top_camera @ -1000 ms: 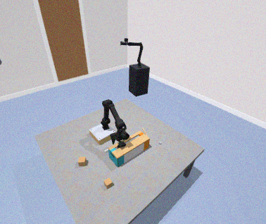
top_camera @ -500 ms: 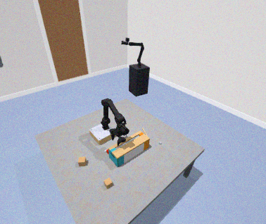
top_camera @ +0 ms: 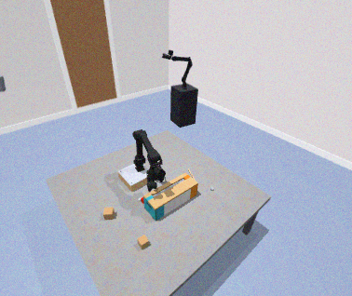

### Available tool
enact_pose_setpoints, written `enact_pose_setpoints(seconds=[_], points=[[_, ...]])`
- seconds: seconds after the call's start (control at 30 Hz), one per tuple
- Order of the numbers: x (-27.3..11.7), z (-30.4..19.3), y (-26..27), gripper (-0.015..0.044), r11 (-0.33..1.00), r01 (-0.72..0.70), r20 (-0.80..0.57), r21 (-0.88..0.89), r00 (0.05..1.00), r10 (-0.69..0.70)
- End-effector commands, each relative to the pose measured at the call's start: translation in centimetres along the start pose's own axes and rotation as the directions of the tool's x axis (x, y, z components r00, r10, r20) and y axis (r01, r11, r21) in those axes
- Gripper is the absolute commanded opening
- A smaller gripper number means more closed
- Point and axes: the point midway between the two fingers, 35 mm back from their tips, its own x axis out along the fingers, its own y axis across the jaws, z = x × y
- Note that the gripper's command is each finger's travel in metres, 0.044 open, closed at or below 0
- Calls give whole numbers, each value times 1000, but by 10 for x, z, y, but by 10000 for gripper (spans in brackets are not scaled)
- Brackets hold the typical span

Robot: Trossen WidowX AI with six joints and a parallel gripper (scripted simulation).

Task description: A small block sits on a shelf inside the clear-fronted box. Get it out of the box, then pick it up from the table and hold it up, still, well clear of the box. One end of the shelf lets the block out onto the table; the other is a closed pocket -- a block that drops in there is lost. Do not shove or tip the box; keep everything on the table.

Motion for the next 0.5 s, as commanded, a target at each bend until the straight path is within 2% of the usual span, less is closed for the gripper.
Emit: enact_pose_setpoints(seconds=[0.0, 0.1, 0.23, 0.33, 0.47], points=[[0, -8, 3, 285, 894, -23, 58, 447, 998, -3], [1, -13, 4, 285, 701, -65, 96, 710, 995, -6], [2, -18, 6, 285, 331, -133, 146, 934, 989, -14], [3, -22, 7, 285, 12, -183, 184, 983, 983, -22], [4, -25, 9, 285, -250, -220, 219, 943, 975, -33]])
